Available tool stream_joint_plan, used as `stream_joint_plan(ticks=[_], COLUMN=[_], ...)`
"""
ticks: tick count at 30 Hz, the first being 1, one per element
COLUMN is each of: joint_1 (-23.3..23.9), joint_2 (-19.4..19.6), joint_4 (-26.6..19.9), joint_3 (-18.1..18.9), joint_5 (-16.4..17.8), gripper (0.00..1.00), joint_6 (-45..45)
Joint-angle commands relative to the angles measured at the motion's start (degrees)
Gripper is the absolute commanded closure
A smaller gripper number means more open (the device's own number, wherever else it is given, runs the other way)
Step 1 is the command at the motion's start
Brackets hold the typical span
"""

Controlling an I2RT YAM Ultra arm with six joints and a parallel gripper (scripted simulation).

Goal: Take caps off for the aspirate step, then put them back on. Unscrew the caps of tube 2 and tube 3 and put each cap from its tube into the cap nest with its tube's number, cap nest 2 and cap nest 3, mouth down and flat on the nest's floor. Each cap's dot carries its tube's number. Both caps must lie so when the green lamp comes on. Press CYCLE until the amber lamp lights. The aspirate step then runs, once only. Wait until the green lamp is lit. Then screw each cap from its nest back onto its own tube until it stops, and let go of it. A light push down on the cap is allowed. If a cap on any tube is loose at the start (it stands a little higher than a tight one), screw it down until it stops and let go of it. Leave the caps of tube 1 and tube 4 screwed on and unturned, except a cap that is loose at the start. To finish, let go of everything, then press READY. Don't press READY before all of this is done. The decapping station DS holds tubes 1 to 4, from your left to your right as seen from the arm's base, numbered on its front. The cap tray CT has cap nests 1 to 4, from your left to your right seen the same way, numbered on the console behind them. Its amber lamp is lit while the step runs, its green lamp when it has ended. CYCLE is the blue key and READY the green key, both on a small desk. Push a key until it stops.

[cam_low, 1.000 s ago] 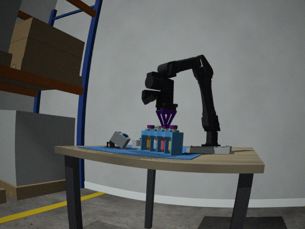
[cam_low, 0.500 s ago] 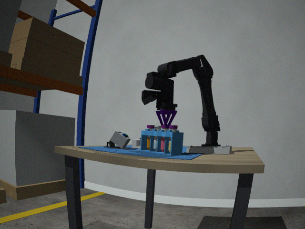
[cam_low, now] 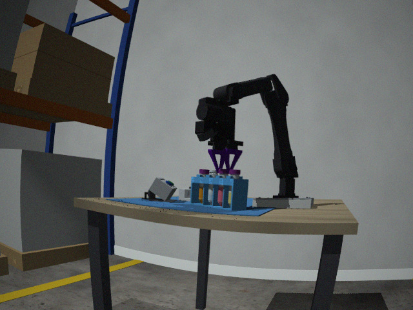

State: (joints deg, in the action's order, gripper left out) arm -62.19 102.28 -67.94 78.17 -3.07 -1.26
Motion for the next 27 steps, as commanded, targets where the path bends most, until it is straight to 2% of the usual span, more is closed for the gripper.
stream_joint_plan(ticks=[1,7,13,14,27], joint_1=[-0.08,-0.1,-0.11,-0.11,-0.11], joint_2=[-0.5,-0.5,-0.5,-0.5,-0.5], joint_4=[0.15,0.15,0.15,0.15,0.16], joint_3=[0.43,0.43,0.42,0.42,0.42], joint_5=[0.02,0.02,0.02,0.02,0.02], gripper=[0.51,0.51,0.51,1.0,1.0], joint_6=[-8.3,-21.19,-21.19,-21.19,-21.18])
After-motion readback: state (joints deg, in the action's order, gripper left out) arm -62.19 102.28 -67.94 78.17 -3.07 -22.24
